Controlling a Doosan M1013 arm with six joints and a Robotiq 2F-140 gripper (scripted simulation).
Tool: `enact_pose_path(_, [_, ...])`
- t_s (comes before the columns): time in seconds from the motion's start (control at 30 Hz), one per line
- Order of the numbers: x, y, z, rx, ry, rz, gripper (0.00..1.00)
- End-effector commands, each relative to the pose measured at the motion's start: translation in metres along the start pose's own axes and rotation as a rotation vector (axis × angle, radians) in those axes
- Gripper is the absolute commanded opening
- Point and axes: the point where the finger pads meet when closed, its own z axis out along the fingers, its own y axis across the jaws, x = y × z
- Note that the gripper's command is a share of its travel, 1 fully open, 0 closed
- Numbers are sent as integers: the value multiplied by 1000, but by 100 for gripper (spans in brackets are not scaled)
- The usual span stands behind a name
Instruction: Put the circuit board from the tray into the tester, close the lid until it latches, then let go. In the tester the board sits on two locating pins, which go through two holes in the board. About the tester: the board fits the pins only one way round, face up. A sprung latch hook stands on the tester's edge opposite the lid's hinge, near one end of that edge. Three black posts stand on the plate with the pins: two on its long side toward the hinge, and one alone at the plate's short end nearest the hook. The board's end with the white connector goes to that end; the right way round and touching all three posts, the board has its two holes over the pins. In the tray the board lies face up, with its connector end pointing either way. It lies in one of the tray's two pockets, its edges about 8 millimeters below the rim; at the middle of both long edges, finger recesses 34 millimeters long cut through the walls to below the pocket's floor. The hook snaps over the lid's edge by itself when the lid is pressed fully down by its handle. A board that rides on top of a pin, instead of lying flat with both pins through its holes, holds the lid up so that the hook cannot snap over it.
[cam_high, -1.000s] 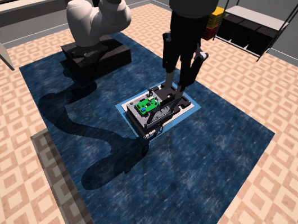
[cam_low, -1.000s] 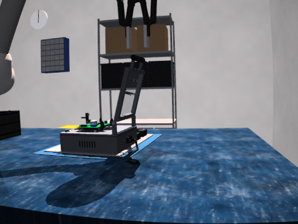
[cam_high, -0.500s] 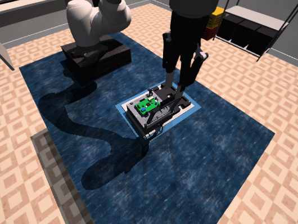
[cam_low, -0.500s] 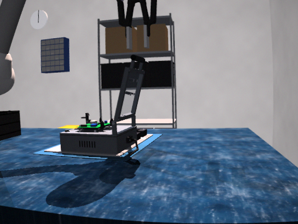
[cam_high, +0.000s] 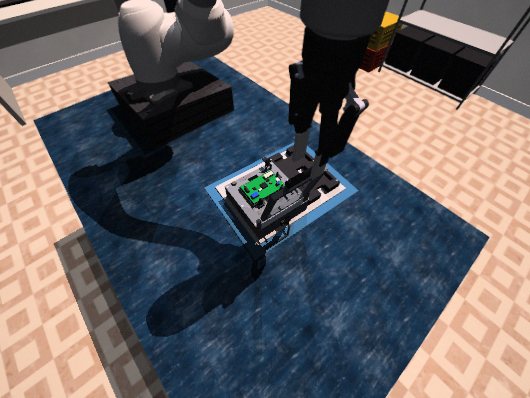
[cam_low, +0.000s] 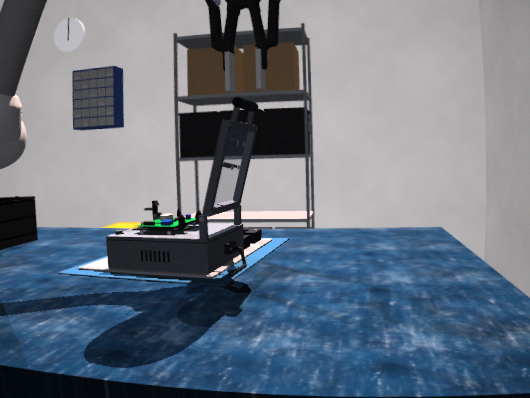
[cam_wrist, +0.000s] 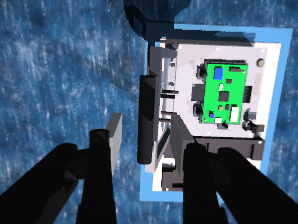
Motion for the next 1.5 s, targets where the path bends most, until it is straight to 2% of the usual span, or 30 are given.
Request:
enact_pose_path(0.0, [0, 0, 4, 0, 0, 0, 30])
enact_pose_path(0.7, [0, 0, 32, 0, 0, 0, 30])
enact_pose_path(1.47, [0, 0, 34, 0, 0, 0, 30])
